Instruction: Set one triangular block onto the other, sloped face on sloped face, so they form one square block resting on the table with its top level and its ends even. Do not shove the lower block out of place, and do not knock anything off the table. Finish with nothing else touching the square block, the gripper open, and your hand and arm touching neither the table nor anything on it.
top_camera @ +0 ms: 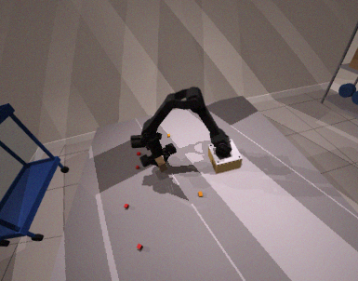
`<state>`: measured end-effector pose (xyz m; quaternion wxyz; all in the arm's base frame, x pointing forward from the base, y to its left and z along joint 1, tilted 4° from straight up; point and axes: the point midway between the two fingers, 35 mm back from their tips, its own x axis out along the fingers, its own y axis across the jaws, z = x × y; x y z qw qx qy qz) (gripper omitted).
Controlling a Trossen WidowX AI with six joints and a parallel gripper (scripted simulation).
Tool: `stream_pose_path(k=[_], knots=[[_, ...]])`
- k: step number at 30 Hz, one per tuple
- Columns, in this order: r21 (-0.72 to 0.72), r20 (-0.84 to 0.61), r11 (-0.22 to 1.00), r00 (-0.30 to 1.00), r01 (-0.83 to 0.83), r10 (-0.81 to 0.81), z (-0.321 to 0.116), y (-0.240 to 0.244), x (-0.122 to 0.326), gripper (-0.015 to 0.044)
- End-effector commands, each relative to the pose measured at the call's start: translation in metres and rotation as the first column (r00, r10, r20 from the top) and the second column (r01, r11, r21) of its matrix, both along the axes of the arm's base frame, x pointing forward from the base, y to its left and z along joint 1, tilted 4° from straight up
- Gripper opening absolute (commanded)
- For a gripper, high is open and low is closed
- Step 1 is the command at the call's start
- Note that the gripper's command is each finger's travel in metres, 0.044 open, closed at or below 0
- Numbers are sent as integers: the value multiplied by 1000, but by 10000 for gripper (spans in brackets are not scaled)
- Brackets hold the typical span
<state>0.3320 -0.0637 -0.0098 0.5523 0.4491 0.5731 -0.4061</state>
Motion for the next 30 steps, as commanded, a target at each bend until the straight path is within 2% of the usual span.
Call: stream_pose_path(k=[1,30], knots=[[-4,-1,1000,1000,3,-3,-1,-1,0,0],[2,4,1000,1000,9,-9,-1,0,-1,0]])
